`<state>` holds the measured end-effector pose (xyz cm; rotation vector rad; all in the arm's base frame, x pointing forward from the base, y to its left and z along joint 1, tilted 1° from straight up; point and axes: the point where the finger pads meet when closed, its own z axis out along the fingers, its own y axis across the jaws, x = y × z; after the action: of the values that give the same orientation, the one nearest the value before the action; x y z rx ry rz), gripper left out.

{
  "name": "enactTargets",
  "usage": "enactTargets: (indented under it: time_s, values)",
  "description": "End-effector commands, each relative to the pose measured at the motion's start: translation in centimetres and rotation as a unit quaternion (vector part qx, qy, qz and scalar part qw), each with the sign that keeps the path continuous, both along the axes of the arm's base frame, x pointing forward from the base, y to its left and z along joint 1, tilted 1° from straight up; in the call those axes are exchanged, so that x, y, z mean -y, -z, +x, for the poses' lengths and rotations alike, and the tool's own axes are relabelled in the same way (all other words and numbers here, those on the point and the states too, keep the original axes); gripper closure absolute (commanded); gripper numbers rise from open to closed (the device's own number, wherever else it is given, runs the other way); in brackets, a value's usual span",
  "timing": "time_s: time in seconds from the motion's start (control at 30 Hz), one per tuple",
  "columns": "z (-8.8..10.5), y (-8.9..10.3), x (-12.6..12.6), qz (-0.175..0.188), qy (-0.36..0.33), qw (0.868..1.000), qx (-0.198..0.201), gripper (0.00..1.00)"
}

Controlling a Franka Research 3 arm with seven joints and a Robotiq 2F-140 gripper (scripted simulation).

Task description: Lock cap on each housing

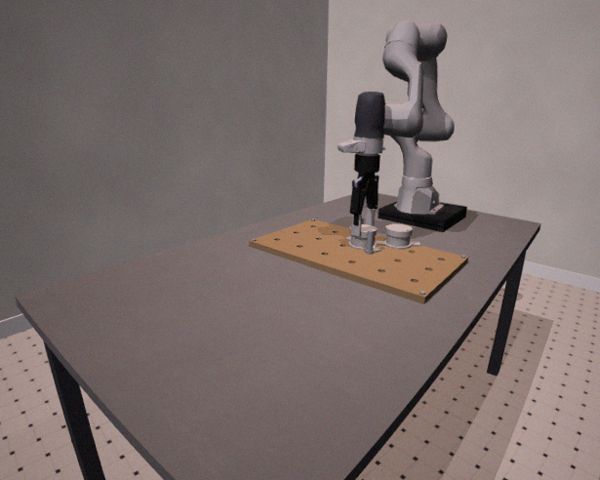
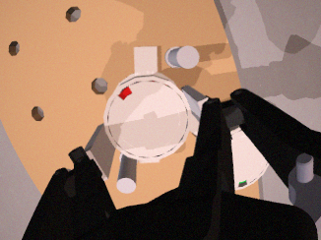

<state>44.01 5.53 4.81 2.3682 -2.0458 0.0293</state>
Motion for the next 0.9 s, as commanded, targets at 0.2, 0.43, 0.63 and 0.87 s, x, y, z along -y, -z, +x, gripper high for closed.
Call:
enactTargets:
  time_s: [0.2, 0.43, 0.63, 0.87]
  values:
    - [-0.04, 0.08, -0.04, 0.001, 0.000, 1.000, 0.000, 0.90]
    - [-0.04, 0.08, -0.04, 0.001, 0.042, 0.999, 0.001, 0.90]
    - [-0.04, 0.08, -0.04, 0.001, 0.088, 0.996, 0.002, 0.90]
    - [-0.04, 0.08, -0.04, 0.002, 0.180, 0.984, 0.003, 0.90]
